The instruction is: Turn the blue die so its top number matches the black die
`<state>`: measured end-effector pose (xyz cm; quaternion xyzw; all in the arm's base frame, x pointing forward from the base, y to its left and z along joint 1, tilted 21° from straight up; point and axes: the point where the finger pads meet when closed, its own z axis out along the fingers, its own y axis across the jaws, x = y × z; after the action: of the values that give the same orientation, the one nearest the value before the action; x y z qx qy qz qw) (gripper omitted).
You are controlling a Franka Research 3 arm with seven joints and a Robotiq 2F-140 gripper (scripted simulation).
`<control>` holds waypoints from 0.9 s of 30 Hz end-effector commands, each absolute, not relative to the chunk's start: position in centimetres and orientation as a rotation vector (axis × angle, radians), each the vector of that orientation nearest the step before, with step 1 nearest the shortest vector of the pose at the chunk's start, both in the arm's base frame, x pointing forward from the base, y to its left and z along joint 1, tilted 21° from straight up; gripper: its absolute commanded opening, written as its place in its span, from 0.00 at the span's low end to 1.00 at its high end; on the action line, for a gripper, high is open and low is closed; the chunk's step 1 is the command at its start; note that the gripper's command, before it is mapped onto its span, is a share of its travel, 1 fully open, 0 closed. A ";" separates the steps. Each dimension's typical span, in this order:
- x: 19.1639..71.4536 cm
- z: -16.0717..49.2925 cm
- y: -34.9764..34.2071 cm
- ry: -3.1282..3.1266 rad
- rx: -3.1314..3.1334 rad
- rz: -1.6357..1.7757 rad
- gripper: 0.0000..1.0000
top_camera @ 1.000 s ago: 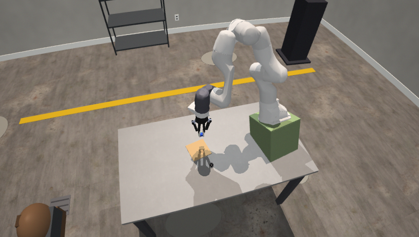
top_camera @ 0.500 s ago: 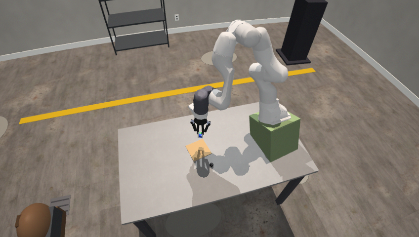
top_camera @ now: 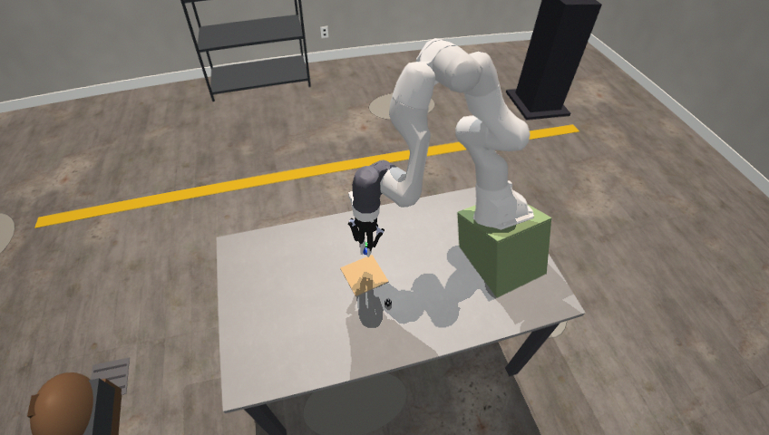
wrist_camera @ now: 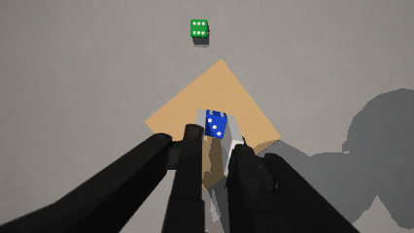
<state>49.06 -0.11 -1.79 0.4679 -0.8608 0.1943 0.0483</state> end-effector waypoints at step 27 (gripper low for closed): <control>50.9 -2.5 2.0 -3.095 0.452 0.602 0.09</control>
<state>50.63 1.85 -2.46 0.2151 -0.9572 0.1935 -0.0066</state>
